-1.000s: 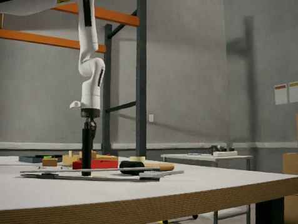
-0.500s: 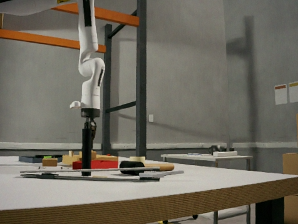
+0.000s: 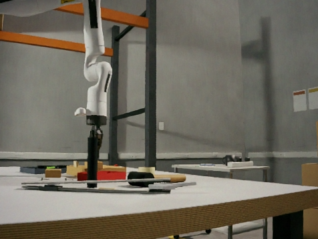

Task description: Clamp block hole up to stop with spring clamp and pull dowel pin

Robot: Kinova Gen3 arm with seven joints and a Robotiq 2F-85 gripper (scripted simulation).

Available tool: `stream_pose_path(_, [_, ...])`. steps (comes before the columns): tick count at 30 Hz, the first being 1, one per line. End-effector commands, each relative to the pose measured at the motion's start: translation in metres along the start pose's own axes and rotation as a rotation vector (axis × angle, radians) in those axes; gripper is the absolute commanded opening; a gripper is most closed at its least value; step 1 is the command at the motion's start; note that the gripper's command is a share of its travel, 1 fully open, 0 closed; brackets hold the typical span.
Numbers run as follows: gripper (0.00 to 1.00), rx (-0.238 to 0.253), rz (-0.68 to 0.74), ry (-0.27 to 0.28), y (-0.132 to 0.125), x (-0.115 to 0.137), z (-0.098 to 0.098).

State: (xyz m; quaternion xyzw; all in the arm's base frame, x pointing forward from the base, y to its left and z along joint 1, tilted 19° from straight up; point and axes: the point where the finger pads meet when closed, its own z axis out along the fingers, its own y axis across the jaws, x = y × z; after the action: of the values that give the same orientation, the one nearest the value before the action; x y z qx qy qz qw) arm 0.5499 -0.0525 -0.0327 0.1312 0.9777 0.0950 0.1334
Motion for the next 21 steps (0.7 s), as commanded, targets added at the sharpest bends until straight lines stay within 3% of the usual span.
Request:
stream_pose_path(1, [0.10,0.000,0.000,-0.002,-0.0001,-0.0008,-0.0011])
stream_pose_path(21, [0.10,0.000,0.000,-0.002,-0.0001,-0.0008,-0.0044])
